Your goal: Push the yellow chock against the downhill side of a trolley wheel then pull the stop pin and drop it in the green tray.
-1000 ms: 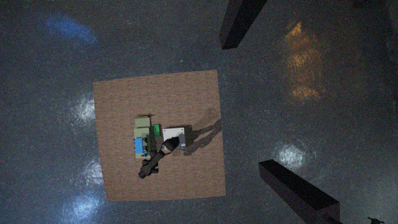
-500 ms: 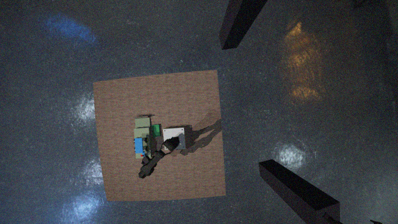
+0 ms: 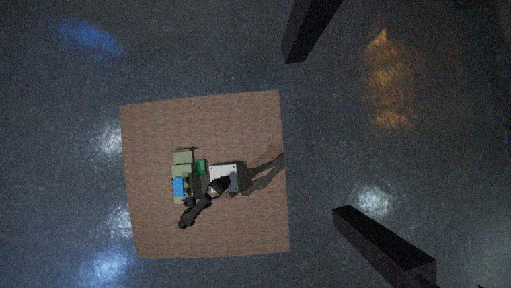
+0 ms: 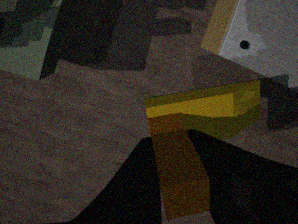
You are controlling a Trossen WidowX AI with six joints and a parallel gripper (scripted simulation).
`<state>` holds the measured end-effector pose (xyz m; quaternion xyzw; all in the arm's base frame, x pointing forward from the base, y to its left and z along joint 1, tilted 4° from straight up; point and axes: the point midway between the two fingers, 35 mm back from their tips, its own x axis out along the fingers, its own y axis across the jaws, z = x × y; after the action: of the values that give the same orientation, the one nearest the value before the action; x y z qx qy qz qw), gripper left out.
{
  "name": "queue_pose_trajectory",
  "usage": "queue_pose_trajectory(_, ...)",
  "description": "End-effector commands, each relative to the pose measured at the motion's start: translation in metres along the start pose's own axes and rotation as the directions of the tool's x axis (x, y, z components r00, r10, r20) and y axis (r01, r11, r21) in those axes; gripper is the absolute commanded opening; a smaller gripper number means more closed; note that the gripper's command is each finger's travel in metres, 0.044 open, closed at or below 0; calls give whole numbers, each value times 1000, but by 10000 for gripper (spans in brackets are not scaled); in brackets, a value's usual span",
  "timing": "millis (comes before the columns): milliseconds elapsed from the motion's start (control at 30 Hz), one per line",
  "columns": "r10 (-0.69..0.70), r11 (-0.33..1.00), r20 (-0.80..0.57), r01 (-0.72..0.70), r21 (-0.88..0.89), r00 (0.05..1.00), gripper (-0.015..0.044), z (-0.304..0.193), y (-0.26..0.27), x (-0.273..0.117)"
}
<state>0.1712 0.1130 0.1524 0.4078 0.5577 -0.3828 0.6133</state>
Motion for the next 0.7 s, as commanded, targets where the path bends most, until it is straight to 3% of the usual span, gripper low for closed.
queue_pose_trajectory(0,-1,992,-1,1,129,1000,0,0,0,0)
queue_pose_trajectory(300,-1,914,-1,1,405,1000,0,0,0,0)
queue_pose_trajectory(667,-1,899,0,1,437,1000,0,11,-2,1)
